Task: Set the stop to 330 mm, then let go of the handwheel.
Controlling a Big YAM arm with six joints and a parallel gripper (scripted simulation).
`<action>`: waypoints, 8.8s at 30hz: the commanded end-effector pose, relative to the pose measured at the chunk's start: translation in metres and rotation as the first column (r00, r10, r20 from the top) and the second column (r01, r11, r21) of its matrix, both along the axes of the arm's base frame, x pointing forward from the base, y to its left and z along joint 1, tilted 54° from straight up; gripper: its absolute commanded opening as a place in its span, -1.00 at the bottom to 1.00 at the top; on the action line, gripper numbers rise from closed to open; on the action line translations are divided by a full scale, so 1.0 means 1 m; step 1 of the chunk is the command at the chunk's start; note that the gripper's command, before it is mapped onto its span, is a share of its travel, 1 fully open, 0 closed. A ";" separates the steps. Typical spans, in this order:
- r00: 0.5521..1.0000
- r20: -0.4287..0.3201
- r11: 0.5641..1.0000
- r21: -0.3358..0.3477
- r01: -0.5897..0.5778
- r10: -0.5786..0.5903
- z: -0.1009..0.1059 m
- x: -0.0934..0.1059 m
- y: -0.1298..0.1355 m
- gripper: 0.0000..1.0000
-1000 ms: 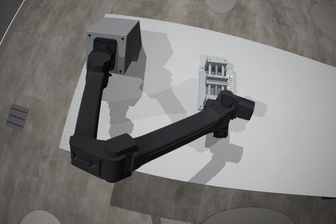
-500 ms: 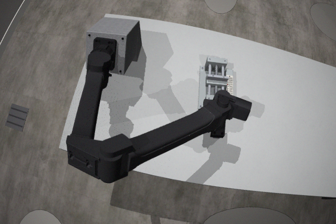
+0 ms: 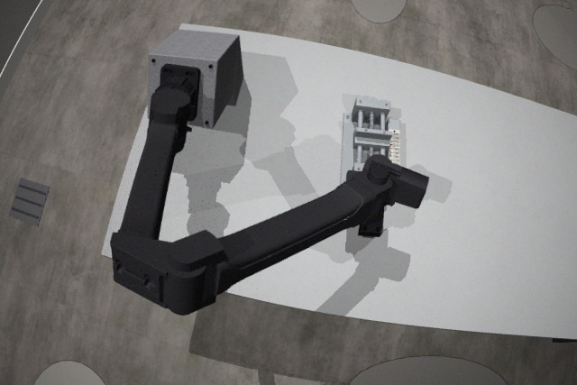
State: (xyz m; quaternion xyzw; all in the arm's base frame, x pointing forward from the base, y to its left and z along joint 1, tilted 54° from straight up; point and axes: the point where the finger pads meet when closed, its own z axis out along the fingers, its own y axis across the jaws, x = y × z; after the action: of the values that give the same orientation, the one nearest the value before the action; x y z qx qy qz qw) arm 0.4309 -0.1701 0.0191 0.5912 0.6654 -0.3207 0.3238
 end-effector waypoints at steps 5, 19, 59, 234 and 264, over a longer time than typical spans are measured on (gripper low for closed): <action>1.000 -0.012 1.000 -0.005 0.020 -0.020 -0.002 -0.020 -0.014 -0.87; 0.999 -0.038 1.000 -0.002 0.020 -0.020 -0.017 -0.028 -0.021 -0.87; 0.999 -0.039 1.000 -0.001 0.021 -0.021 -0.038 0.001 -0.054 -0.87; 1.000 -0.016 1.000 0.000 -0.011 0.011 0.009 0.010 0.018 -0.87; 1.000 -0.015 1.000 -0.006 0.021 -0.021 0.000 -0.014 -0.010 -0.87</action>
State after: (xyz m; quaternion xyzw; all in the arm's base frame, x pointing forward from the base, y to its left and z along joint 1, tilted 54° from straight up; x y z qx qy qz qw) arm 0.4332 -0.1690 0.0196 0.5920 0.6648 -0.3200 0.3242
